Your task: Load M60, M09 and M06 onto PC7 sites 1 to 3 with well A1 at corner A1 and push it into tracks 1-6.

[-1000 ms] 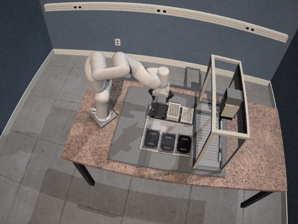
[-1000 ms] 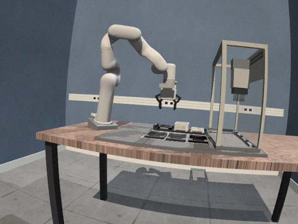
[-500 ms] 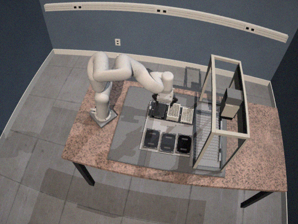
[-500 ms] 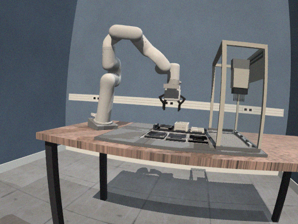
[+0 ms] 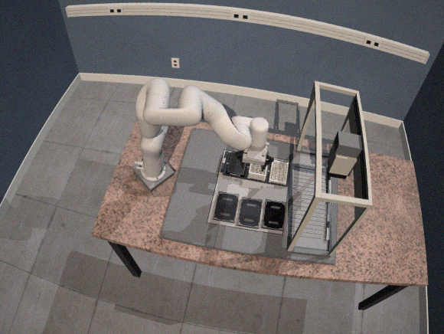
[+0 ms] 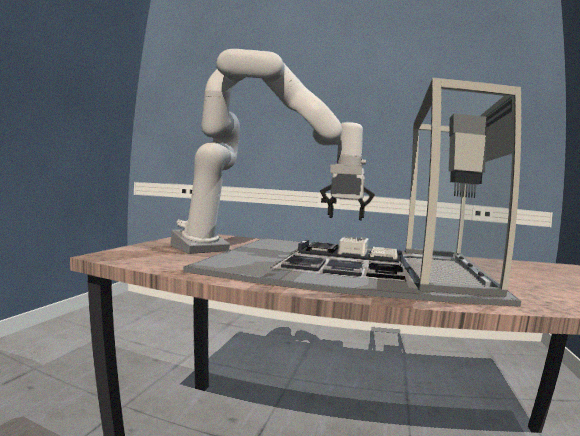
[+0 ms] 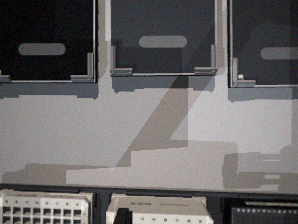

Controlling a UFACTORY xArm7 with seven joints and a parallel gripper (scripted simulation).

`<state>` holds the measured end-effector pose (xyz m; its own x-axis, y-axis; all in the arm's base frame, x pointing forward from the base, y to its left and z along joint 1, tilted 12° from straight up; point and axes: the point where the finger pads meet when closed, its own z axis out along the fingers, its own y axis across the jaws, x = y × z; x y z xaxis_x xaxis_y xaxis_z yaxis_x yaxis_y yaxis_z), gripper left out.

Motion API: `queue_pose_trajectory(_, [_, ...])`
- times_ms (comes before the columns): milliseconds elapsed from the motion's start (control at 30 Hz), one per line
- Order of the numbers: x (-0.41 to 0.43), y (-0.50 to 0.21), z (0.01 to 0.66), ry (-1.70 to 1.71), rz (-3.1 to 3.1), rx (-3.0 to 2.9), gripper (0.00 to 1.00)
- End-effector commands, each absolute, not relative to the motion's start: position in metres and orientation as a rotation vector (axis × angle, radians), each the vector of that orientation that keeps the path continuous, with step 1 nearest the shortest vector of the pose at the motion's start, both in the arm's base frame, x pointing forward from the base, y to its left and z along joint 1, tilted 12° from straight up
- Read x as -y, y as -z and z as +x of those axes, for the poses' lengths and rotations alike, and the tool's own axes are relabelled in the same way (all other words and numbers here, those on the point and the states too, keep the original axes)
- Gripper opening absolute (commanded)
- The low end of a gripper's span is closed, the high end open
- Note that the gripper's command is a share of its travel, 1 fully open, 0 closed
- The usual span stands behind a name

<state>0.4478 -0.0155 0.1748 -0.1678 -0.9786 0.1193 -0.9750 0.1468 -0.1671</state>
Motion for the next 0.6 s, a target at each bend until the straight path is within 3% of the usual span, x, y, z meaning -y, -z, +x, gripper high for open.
queue_pose_trajectory(0, [0.031, -0.178, 0.46, 0.322, -2.014, -2.362, 1.0])
queue_pose_trajectory(567, [0.043, -0.18, 0.468, 0.323, -2.015, -2.362, 1.0])
